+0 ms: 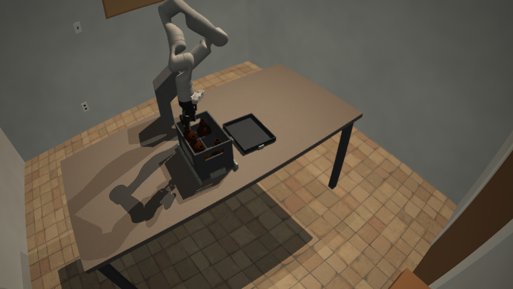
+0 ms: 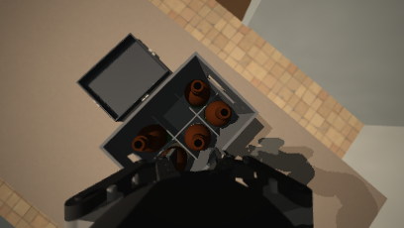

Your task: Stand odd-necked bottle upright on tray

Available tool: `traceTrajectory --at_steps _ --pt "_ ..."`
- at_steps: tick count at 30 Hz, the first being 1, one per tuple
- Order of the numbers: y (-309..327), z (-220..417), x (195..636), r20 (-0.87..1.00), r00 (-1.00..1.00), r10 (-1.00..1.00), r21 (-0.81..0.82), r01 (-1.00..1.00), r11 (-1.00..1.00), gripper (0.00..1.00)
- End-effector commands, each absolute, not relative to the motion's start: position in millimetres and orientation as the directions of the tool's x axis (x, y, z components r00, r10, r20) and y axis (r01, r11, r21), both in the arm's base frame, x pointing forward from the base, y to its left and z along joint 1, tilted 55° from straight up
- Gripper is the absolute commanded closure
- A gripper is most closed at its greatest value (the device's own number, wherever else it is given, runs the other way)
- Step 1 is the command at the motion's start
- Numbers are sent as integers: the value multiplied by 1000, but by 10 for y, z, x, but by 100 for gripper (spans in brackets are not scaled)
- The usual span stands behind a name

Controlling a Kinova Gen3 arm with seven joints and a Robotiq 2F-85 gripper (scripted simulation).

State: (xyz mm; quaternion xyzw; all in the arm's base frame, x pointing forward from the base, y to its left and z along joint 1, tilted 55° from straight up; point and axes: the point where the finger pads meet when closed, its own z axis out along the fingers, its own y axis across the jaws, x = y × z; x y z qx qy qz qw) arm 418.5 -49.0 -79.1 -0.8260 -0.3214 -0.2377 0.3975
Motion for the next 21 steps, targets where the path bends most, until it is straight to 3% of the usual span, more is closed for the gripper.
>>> traceTrajectory --at_steps 1,21 --pt "-497 -791 4189 648 681 342 -503 719 -479 36" --pt "-384 -876 4216 648 681 342 -503 720 -479 36"
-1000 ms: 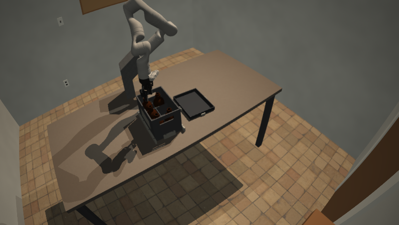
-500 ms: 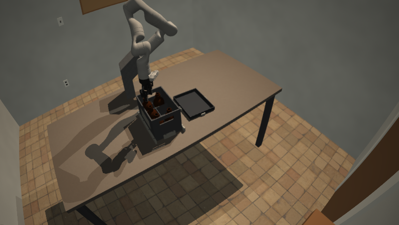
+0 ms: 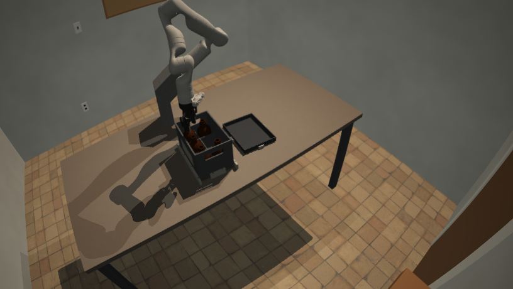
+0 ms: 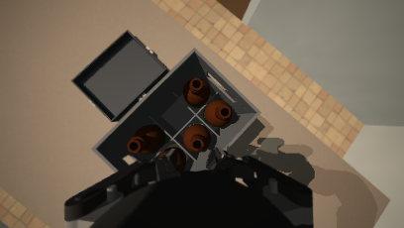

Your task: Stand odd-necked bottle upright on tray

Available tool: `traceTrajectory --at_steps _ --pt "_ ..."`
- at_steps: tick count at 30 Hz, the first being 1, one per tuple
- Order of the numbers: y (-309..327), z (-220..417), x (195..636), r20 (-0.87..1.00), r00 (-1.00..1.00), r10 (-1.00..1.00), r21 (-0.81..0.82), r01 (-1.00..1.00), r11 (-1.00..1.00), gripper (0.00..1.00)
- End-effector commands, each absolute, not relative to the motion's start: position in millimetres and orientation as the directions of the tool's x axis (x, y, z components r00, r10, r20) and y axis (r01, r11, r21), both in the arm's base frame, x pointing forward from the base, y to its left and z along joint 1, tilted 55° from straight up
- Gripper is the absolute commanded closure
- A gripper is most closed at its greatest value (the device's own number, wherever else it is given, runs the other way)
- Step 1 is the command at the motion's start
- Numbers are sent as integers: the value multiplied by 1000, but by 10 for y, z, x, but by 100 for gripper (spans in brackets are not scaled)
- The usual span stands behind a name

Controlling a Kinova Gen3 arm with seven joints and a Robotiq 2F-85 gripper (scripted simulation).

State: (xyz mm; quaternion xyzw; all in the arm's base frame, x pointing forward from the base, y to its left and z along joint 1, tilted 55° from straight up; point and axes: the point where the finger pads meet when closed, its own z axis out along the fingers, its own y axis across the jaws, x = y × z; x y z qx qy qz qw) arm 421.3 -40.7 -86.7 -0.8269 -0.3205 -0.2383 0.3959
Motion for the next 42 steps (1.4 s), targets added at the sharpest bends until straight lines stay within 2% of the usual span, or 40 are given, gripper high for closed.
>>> traceTrajectory --at_steps 1,42 --pt "-373 -884 4218 648 681 342 -503 719 -479 36" --pt "-156 -1047 4269 648 681 342 -503 720 -479 36"
